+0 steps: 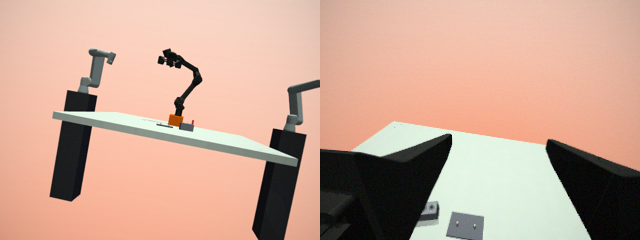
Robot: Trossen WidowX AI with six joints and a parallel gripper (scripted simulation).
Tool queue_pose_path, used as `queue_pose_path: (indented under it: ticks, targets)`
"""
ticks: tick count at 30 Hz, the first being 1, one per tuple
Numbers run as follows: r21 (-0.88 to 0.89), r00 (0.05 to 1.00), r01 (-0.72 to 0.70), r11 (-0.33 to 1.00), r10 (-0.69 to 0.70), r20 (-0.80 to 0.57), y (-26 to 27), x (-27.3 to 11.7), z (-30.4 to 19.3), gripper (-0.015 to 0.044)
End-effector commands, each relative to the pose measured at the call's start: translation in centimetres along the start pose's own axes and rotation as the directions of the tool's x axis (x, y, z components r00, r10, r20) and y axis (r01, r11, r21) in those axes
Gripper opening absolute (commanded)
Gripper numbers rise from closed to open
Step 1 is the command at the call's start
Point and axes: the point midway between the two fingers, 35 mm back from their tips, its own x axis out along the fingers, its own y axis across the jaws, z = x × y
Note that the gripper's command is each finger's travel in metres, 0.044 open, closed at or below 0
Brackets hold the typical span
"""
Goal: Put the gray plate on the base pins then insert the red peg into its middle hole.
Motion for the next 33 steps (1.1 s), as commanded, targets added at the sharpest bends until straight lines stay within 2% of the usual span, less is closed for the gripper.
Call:
queue_pose_path:
  ticks: [1,3,6,9,13,16,20,25,33]
  targets:
    - [0.0,1.0,0.0,1.0,0.0,0.0,0.0,0.0,0.0,0.0426]
    - [0.061,1.0,-0.011,0.998,0.012,-0.02,-0.2,0.7,-0.5,0.044]
    - [0.31,0.991,-0.031,0.95,0.07,-0.114,-0.5,3.8,-2.6,0.044]
    - [0.531,0.965,0.005,0.848,0.136,-0.226,0.0,7.3,-5.2,0.044]
    - [0.721,0.895,0.146,0.677,0.22,-0.388,1.9,11.8,-8.9,0.044]
    - [0.774,0.815,0.303,0.555,0.269,-0.513,4.2,14.7,-11.9,0.044]
    - [0.73,0.678,0.534,0.427,0.3,-0.671,8.0,17.8,-16.1,0.044]
    - [0.573,0.504,0.75,0.331,0.276,-0.819,13.2,19.7,-20.6,0.044]
    - [0.277,0.265,0.938,0.208,0.084,-0.961,21.1,20.6,-26.8,0.044]
